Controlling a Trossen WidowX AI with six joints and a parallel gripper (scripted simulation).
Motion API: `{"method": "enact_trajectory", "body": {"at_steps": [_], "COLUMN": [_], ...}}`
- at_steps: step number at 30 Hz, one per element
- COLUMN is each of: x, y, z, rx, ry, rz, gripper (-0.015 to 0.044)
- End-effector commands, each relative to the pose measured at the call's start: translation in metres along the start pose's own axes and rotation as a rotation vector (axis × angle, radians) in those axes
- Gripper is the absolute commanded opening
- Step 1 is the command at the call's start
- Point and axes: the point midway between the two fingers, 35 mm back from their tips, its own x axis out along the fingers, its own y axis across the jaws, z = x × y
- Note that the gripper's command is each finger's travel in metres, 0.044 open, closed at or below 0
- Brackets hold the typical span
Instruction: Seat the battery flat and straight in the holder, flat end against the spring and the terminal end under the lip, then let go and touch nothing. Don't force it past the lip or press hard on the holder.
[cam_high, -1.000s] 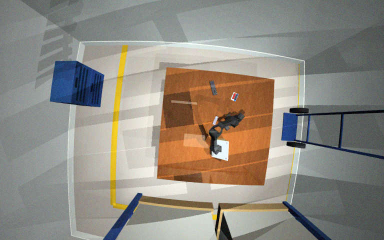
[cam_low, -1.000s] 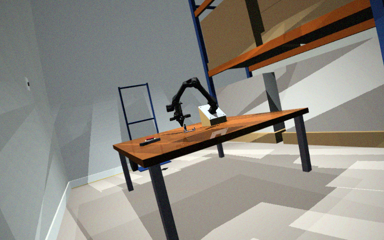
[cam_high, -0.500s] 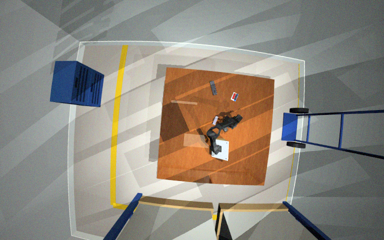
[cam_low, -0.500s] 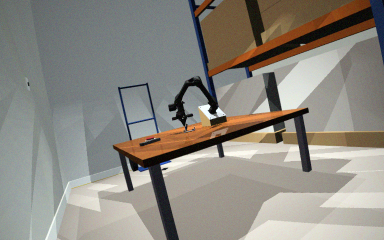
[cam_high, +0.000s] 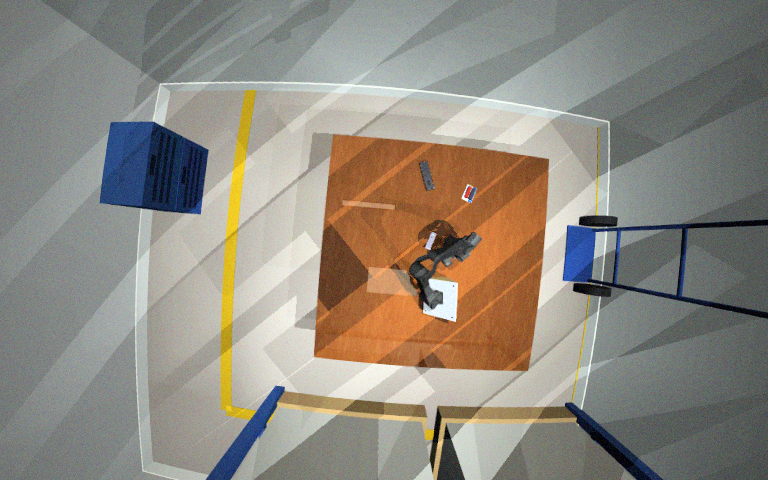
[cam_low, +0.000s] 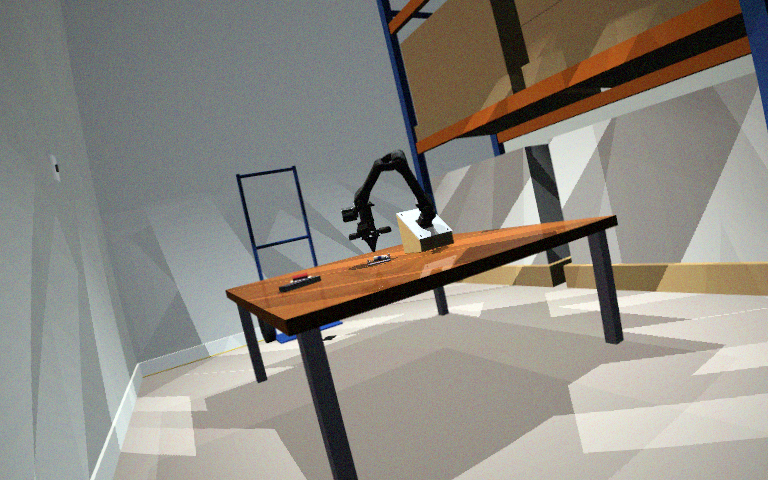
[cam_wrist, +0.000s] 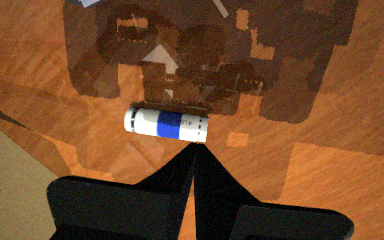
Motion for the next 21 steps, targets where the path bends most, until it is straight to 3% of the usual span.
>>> {"method": "enact_trajectory", "body": {"at_steps": [1, 10, 21], "x": [-0.001, -0.077, -0.076], "y": [0.0, 0.003, 0.002], "z": [0.0, 0.0, 0.0], "rx": [0.0, 0.006, 0.011], "ry": [0.0, -0.001, -0.007], "rz": [0.0, 0.004, 0.001], "gripper": [0.0, 0.0, 0.0]}}
